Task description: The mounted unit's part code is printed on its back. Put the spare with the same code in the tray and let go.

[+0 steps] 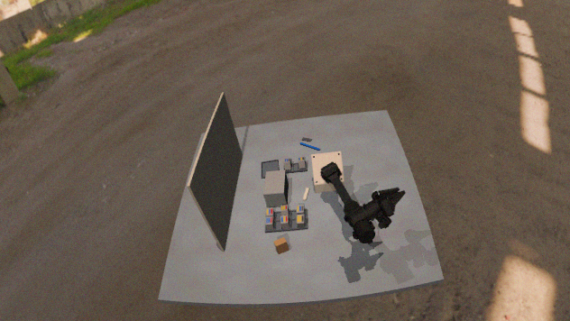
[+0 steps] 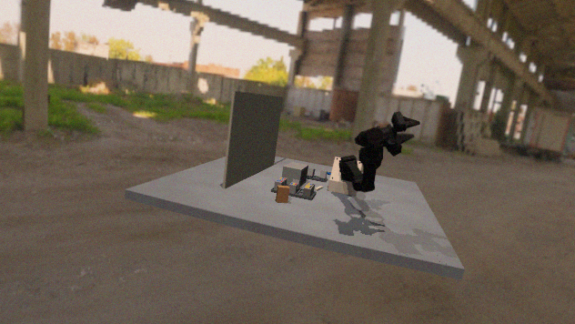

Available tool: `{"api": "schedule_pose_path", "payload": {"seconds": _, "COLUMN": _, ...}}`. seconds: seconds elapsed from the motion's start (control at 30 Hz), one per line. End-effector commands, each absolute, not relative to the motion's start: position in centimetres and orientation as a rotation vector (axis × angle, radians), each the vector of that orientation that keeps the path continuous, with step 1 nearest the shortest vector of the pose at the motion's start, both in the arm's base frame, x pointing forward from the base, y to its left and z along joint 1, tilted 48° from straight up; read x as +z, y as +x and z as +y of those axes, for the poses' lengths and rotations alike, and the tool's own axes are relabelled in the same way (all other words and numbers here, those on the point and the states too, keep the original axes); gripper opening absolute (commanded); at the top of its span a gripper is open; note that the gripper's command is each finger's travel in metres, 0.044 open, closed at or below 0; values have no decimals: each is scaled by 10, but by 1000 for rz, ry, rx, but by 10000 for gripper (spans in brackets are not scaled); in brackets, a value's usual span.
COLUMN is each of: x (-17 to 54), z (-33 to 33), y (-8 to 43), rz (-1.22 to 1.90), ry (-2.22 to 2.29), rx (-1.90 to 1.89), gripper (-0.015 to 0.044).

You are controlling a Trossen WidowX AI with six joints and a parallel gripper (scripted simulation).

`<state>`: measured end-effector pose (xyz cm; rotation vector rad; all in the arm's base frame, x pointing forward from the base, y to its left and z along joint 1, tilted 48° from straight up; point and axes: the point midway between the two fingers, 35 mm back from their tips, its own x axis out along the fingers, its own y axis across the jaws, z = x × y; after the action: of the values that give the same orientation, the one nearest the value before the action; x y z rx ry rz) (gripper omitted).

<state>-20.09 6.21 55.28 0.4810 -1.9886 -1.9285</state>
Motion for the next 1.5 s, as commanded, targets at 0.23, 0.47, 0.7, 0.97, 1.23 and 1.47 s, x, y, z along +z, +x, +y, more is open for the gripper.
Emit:
{"api": "schedule_pose_path", "payload": {"seconds": 0.23, "x": 556, "z": 51, "y": -196, "rz": -1929, "ry": 481, "rx": -1942, "gripper": 440}}
{"api": "schedule_pose_path", "payload": {"seconds": 0.47, "x": 577, "z": -55, "y": -137, "rz": -1329, "ry": 472, "rx": -2009, "gripper": 440}}
{"api": "schedule_pose_path", "payload": {"seconds": 0.7, "x": 569, "z": -138, "y": -68, "rz": -807, "ry": 448, "rx": -1940, "gripper": 440}}
{"api": "schedule_pose_path", "payload": {"seconds": 0.97, "x": 533, "z": -209, "y": 25, "rz": -266, "ry": 404, "rx": -1747, "gripper": 440}}
{"api": "schedule_pose_path", "payload": {"seconds": 1.23, "x": 468, "z": -251, "y": 126, "rz": 243, "ry": 354, "rx": -1451, "gripper": 440}}
{"api": "schedule_pose_path", "payload": {"seconds": 1.47, "x": 388, "z": -261, "y": 211, "rz": 668, "ry": 315, "rx": -1102, "gripper": 440}}
